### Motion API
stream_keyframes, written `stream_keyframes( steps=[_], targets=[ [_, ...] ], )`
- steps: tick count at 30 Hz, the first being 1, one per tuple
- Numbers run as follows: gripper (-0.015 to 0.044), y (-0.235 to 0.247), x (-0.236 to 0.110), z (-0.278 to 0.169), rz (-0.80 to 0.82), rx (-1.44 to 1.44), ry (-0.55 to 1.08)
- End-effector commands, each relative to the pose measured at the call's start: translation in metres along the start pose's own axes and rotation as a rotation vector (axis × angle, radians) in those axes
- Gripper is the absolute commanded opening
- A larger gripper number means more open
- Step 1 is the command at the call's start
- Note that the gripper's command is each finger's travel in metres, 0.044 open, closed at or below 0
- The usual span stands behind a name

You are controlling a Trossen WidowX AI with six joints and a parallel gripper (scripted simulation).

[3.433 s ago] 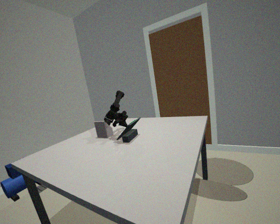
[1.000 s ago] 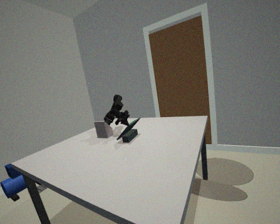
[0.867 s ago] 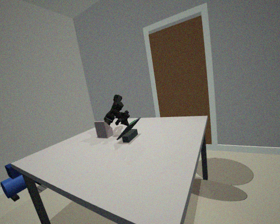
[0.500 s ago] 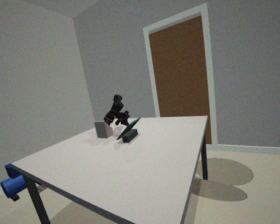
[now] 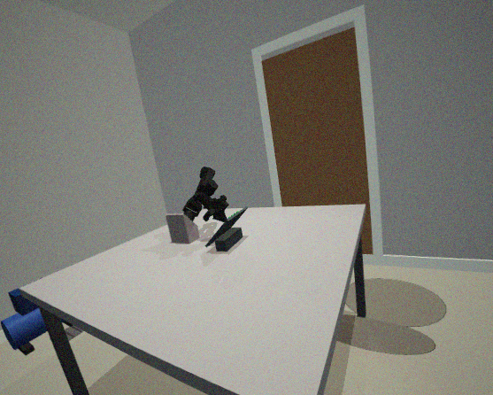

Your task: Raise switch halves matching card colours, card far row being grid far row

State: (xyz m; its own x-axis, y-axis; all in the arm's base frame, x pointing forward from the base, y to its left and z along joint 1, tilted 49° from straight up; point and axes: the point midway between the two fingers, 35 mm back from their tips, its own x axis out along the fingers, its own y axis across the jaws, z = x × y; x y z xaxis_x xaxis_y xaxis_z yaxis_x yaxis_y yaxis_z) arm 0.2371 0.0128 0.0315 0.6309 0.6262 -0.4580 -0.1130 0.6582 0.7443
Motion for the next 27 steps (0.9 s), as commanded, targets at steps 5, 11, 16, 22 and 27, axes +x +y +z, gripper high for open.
stream_keyframes(
  steps=[5, 11, 16, 22, 27],
  targets=[
    [0.0000, -0.0008, 0.0011, 0.0000, -0.004, 0.003, -0.001],
    [0.0000, -0.0008, 0.0019, 0.0000, -0.004, 0.003, -0.001],
    [0.0000, -0.0008, 0.0026, 0.0000, -0.004, 0.003, -0.001],
    [0.0000, -0.0008, 0.0034, 0.0000, -0.004, 0.003, -0.001],
    [0.0000, -0.0008, 0.0041, 0.0000, -0.004, 0.003, -0.001]
  ],
)
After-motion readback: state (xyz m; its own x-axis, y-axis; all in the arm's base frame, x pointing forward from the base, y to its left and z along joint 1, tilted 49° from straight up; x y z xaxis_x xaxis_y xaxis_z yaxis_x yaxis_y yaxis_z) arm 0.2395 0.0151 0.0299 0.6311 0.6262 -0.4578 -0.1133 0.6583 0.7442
